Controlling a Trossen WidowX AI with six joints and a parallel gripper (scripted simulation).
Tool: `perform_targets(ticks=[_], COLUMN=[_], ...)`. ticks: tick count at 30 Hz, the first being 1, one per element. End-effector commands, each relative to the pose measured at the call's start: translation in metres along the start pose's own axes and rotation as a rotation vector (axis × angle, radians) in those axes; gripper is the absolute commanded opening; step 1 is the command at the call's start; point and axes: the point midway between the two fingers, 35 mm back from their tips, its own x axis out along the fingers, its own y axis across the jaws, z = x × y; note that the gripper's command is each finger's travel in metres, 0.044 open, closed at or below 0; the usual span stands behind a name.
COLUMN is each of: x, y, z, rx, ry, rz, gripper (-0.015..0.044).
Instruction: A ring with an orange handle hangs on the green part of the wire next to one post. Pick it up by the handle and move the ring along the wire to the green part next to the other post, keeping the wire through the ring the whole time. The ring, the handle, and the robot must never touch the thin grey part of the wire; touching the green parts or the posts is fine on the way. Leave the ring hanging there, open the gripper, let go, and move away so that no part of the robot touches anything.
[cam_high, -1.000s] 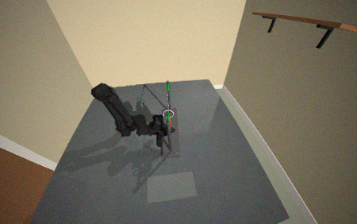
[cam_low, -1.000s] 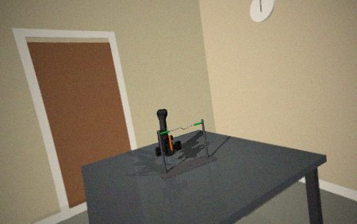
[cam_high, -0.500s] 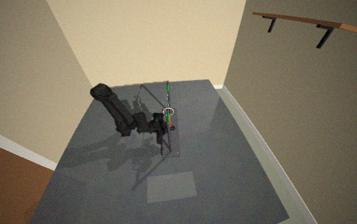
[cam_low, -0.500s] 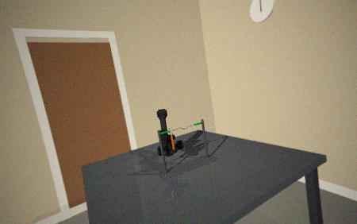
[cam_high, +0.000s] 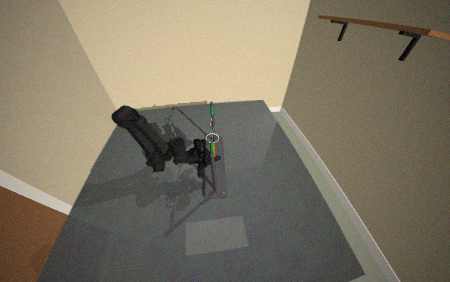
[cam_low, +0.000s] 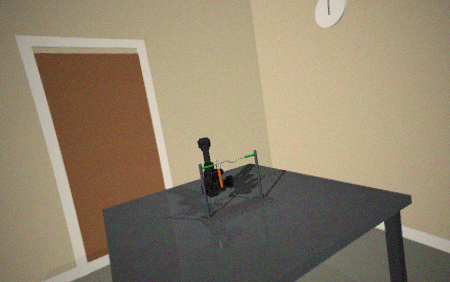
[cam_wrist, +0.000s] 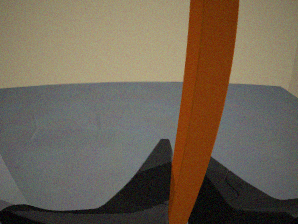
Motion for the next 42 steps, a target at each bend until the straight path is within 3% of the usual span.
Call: perform_targets(ticks=[1, 27, 42], x=[-0.001, -0.020, -0.019], y=[0.006, 0.055, 0.050], z=[0.002, 0.009, 0.011], rx=[0.022, 0.222, 0.070], ry=[-0.005, 0.166, 0.160], rz=[-0.013, -0.091, -0.033], gripper=[-0.0150, -0.0150, -0.0150])
